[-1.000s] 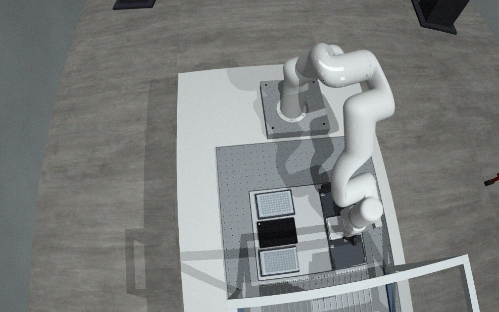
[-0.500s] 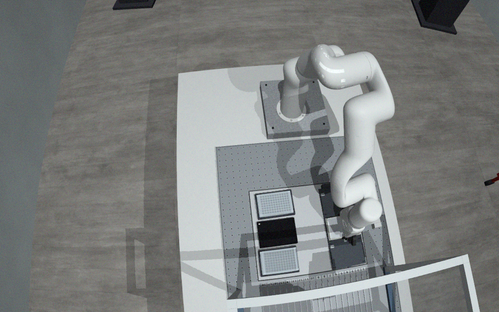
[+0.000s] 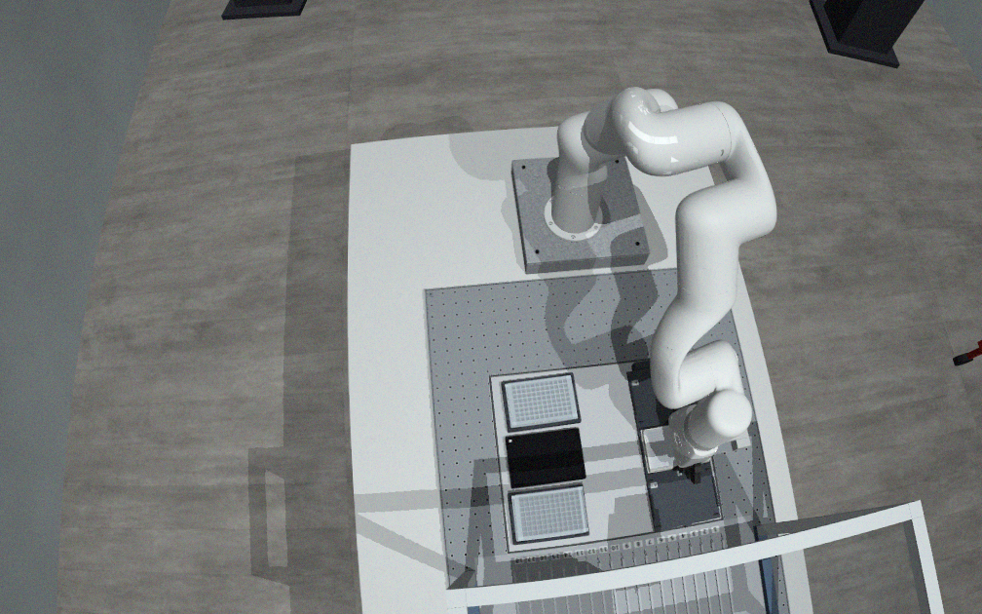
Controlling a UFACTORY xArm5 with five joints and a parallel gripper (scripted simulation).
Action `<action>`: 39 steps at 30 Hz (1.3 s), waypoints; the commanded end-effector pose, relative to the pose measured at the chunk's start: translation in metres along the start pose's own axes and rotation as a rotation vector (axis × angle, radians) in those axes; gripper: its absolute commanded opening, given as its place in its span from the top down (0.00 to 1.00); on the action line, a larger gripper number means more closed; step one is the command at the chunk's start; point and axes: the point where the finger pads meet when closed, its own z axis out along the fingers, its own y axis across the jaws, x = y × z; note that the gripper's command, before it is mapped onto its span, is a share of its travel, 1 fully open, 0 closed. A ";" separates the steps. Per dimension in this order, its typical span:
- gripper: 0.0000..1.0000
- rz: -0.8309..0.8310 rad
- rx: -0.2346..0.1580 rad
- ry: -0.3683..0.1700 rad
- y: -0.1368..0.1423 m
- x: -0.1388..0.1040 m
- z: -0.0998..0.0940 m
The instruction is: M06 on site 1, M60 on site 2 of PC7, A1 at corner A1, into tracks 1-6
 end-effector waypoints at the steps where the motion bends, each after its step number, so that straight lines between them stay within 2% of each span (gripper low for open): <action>1: 0.00 0.000 -0.004 0.001 0.001 0.000 -0.001; 32: 0.00 0.000 -0.004 0.001 0.001 0.000 -0.001; 39: 0.00 0.000 -0.004 0.001 0.001 0.000 -0.013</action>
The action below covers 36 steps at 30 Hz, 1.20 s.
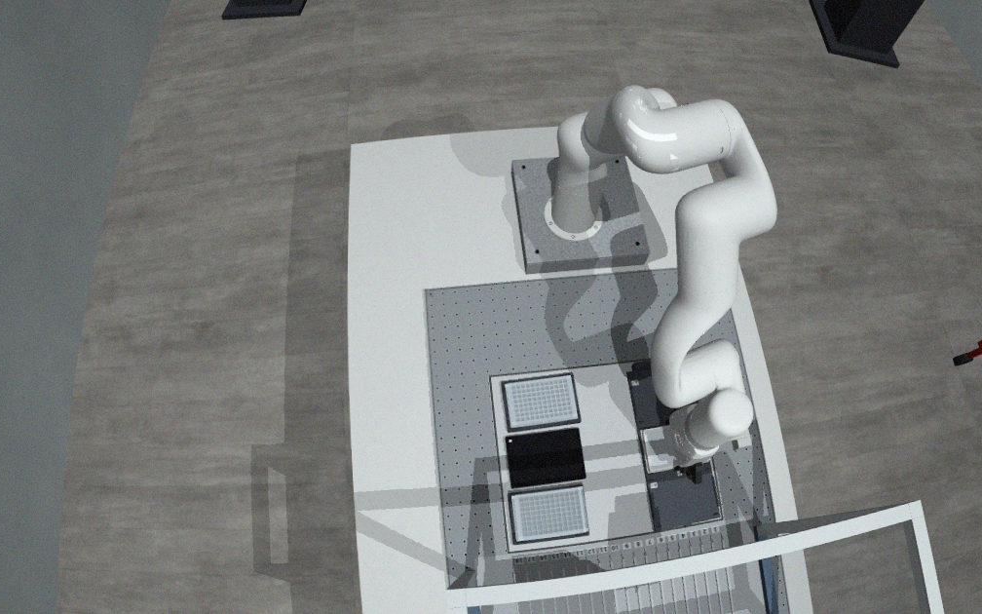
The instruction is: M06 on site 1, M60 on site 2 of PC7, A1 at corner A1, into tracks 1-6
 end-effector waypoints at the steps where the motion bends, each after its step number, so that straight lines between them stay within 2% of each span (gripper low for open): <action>1: 0.00 0.000 -0.004 0.001 0.002 0.000 -0.008; 36: 0.00 0.000 -0.004 0.001 0.001 0.001 -0.058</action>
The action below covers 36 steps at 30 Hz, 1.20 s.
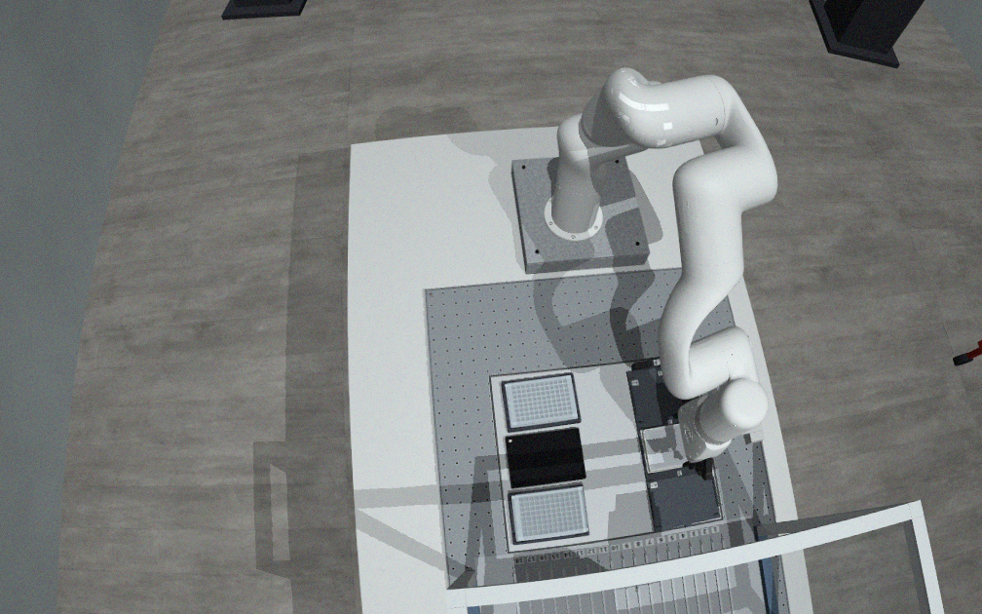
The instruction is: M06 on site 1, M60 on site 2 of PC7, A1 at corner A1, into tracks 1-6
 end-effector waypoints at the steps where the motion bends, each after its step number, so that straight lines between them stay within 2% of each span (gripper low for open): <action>1: 0.00 0.000 -0.004 0.001 0.001 0.000 -0.007; 31: 0.00 0.000 -0.004 0.001 0.001 0.001 -0.054; 36: 0.00 0.000 -0.004 0.001 0.001 0.001 -0.055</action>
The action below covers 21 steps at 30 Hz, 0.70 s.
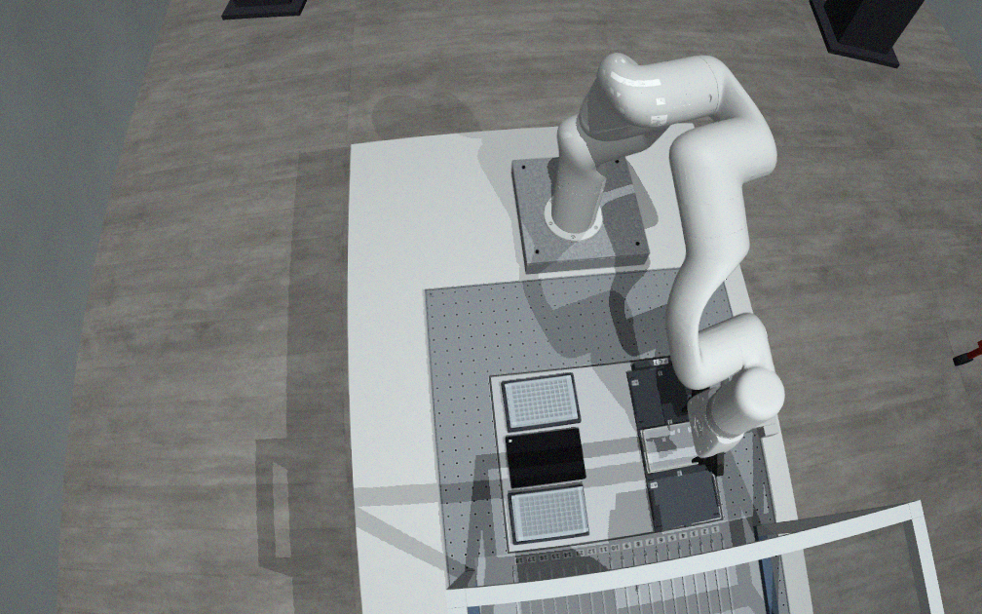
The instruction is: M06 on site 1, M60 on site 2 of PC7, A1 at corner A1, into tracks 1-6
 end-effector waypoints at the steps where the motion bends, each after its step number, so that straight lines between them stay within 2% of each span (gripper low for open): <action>1: 0.00 0.000 -0.003 0.001 0.001 0.000 -0.003; 9: 0.00 0.000 -0.003 0.001 0.001 0.000 -0.003; 21: 0.00 -0.005 -0.004 0.000 -0.022 -0.044 -0.004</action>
